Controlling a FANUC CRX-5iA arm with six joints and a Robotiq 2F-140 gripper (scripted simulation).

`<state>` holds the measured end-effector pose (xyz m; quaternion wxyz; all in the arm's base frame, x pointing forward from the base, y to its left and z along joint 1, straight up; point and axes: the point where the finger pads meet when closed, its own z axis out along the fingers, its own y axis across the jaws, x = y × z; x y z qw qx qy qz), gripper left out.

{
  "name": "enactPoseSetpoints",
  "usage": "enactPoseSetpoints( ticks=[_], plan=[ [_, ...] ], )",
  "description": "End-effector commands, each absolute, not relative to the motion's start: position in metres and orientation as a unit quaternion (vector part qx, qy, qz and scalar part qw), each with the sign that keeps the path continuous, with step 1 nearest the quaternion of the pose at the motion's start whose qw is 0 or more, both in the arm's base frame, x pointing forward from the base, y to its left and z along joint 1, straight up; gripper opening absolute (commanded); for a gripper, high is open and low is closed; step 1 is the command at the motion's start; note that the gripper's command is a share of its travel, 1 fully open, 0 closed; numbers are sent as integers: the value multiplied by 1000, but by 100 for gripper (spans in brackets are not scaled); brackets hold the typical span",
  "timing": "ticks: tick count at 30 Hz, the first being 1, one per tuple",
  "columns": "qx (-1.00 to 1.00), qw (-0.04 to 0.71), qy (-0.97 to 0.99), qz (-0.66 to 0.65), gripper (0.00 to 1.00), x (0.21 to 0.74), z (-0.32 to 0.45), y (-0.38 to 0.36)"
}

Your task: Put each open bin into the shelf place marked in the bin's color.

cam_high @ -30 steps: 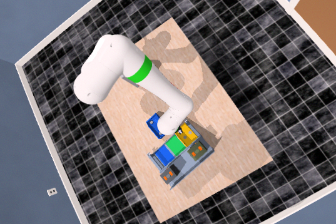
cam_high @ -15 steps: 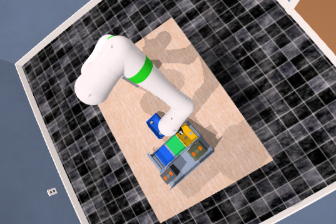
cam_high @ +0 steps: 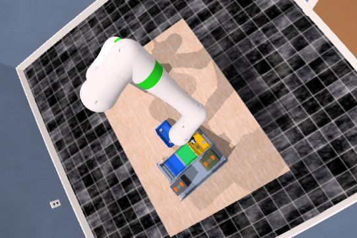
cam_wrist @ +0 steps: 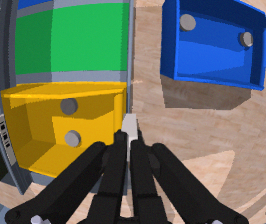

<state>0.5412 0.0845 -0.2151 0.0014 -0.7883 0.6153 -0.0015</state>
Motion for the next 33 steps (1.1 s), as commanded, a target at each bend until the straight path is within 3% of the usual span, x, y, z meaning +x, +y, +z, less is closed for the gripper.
enactPoseSetpoints(
  ticks=[1,33],
  plan=[
    [-788,2,615,-2,0,542,-215,85],
    [-788,2,615,-2,0,545,-215,86]
  ],
)
